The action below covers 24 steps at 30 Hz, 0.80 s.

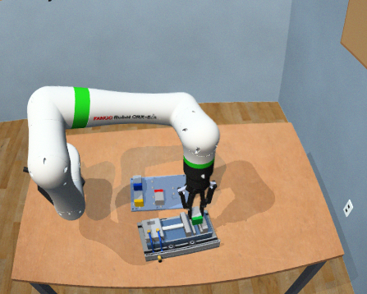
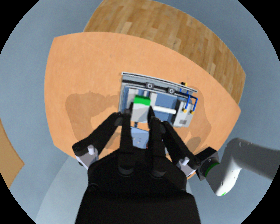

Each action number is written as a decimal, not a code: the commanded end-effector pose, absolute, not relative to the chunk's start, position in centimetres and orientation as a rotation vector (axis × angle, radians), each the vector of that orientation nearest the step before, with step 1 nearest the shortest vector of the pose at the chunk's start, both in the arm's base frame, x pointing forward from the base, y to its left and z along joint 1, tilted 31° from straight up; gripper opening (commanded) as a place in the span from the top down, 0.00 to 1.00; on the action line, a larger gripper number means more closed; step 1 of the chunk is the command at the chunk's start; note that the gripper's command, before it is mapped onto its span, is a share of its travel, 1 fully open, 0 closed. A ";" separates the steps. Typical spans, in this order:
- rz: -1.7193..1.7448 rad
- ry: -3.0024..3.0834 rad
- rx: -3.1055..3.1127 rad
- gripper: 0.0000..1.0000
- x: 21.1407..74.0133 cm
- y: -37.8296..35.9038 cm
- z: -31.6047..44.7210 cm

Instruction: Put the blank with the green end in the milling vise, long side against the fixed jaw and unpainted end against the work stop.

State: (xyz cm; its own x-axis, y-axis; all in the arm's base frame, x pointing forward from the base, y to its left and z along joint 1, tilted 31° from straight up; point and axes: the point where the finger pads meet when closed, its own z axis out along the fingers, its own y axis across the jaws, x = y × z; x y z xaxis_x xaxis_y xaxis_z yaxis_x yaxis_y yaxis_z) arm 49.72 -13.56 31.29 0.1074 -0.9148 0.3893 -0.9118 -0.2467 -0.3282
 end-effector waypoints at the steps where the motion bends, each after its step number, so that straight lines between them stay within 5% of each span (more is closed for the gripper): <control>1: -0.830 1.924 -2.332 0.90 49.7 -13.5 31.4; 24: -0.830 1.924 -2.332 0.90 49.6 -13.3 31.2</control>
State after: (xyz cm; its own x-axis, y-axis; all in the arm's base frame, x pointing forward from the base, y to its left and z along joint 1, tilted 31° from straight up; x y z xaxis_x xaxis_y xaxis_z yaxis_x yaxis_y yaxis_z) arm 49.61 -13.31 31.15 0.1074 -0.9148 0.3893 -0.9118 -0.2467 -0.3282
